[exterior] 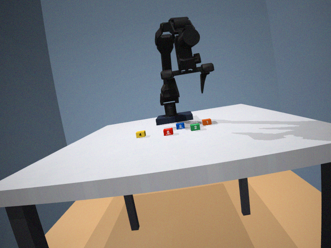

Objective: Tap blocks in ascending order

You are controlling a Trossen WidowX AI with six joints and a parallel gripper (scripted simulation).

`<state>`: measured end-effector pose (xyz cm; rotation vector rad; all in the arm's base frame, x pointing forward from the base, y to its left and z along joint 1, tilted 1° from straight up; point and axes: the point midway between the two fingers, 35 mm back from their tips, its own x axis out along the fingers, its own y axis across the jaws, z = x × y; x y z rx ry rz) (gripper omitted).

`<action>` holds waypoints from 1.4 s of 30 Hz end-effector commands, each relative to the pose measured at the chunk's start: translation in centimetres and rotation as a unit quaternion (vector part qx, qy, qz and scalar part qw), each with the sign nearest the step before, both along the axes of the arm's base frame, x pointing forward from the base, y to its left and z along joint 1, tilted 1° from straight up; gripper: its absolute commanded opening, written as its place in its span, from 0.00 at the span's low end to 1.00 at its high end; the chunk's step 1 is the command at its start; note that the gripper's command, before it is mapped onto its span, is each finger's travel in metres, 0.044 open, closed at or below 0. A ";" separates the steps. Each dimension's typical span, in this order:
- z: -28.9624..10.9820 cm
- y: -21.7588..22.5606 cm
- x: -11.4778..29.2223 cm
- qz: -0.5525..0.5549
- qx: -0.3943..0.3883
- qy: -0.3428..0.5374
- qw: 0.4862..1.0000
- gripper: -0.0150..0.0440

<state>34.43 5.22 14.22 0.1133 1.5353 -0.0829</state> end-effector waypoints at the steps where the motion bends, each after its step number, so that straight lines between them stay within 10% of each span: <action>1: 0.0 0.0 0.0 0.003 0.000 0.000 1.000 0.93; 10: -0.1 -9.8 0.5 0.003 -0.005 0.000 1.000 0.93; 31: -0.1 -10.0 0.4 0.003 -0.005 0.000 1.000 0.93; 42: -0.1 4.6 -5.5 0.003 0.002 0.003 1.000 0.93</action>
